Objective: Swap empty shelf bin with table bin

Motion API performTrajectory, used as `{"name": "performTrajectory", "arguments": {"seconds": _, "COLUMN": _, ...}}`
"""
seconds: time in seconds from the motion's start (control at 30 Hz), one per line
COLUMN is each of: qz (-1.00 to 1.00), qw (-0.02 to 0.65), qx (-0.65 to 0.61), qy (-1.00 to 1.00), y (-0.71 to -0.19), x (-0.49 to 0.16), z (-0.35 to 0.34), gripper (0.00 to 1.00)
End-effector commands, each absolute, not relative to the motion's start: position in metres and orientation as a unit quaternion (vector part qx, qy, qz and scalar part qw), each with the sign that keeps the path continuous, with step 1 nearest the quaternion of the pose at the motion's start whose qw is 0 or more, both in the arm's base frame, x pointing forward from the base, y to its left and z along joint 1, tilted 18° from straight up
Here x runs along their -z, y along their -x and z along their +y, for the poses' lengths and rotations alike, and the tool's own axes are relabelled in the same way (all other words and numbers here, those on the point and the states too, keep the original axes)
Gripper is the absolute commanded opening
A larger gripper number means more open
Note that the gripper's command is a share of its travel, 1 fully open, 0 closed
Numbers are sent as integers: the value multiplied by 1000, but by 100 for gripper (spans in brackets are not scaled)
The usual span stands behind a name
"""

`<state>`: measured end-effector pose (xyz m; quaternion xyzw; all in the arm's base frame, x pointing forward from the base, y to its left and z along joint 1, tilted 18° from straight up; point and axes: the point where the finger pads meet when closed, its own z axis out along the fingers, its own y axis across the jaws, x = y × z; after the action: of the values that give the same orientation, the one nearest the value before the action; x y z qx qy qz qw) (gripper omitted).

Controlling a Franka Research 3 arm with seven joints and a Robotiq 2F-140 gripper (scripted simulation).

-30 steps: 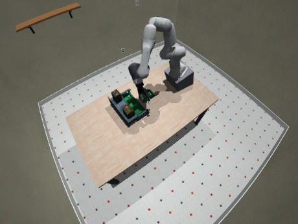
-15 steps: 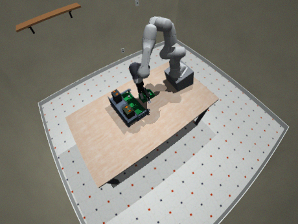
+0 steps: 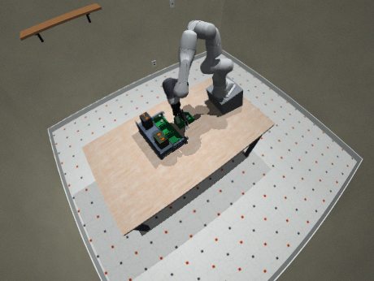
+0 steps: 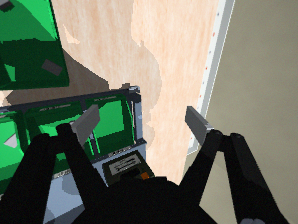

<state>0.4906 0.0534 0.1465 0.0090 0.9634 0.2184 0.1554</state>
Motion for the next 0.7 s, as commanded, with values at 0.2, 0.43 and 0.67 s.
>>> {"name": "performTrajectory", "arguments": {"seconds": 0.2, "qz": 966, "qw": 156, "qx": -206, "qy": -15, "y": -486, "x": -142, "z": 44, "gripper": 100}}
{"name": "performTrajectory", "arguments": {"seconds": 0.43, "qz": 968, "qw": 155, "qx": -196, "qy": -17, "y": -482, "x": -138, "z": 37, "gripper": 100}}
{"name": "performTrajectory", "arguments": {"seconds": 0.67, "qz": 968, "qw": 155, "qx": -196, "qy": -17, "y": -482, "x": -138, "z": 37, "gripper": 100}}
